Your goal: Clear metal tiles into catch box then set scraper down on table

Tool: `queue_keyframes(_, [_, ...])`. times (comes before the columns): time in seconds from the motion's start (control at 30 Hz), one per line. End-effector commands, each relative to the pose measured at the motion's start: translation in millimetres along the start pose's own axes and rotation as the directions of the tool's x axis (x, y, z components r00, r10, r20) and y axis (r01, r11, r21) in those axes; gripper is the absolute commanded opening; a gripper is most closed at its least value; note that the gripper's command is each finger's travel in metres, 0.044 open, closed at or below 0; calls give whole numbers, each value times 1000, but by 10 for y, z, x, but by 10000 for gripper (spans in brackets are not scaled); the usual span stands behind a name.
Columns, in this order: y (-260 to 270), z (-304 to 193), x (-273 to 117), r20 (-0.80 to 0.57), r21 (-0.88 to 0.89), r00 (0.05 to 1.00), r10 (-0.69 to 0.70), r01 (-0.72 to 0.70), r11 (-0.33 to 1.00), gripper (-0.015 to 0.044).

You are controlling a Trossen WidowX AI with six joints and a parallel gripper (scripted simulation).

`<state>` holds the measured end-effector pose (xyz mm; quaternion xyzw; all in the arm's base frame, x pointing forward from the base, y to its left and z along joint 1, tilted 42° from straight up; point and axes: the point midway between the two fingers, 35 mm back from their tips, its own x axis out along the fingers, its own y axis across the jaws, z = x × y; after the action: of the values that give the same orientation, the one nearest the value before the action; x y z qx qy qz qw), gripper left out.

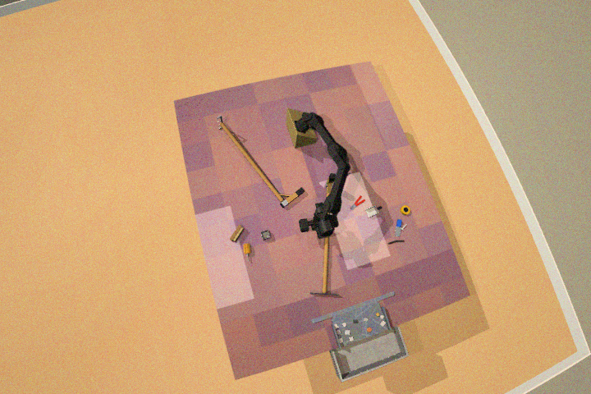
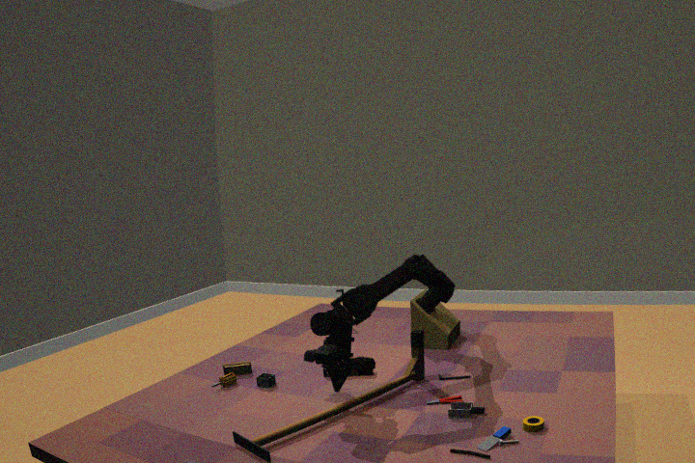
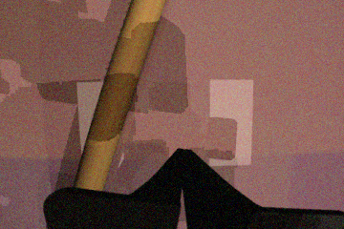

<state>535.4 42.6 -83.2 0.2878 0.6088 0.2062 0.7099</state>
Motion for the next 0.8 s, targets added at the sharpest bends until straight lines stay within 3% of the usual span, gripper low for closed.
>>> queue_keyframes(0.0, [-29, -66, 139, -10, 3, 1000, 5, -5, 1000, 0])
queue_keyframes(0.77, [92, -73, 281, -15, -10, 1000, 8, -8, 1000, 0])
